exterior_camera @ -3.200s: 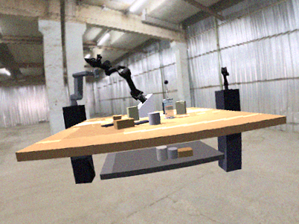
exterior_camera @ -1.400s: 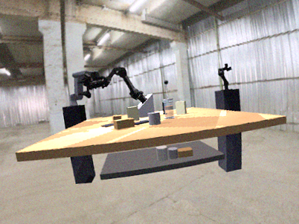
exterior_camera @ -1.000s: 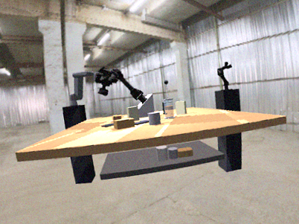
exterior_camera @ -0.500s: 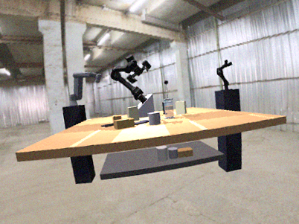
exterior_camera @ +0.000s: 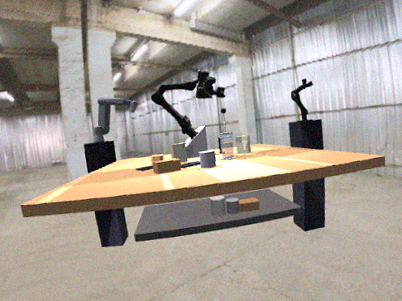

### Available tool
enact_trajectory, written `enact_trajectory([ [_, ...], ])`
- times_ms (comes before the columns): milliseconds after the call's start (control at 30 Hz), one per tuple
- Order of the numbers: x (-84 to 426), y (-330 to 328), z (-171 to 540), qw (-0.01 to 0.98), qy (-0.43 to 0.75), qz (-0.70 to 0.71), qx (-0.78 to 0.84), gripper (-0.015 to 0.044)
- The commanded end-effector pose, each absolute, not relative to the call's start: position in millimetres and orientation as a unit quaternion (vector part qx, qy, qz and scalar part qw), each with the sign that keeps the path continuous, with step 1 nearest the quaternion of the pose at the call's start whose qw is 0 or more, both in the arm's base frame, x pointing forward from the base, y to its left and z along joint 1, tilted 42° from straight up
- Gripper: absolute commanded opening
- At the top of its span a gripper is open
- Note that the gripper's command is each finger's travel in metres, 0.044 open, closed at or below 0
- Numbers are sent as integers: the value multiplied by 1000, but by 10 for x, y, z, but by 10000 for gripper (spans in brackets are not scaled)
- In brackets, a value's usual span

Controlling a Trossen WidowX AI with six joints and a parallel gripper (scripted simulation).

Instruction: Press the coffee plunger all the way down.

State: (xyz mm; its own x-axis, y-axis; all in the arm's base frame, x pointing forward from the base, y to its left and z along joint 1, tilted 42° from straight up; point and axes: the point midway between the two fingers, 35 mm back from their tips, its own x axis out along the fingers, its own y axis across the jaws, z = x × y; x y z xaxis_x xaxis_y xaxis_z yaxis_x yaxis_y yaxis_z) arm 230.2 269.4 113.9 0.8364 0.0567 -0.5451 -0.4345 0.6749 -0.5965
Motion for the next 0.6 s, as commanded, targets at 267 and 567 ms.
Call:
enact_trajectory([
  [267,2359,2320,658,871,247,142,-401,440],
  [567,2434,2332,620,871,248,141,-400,440],
])
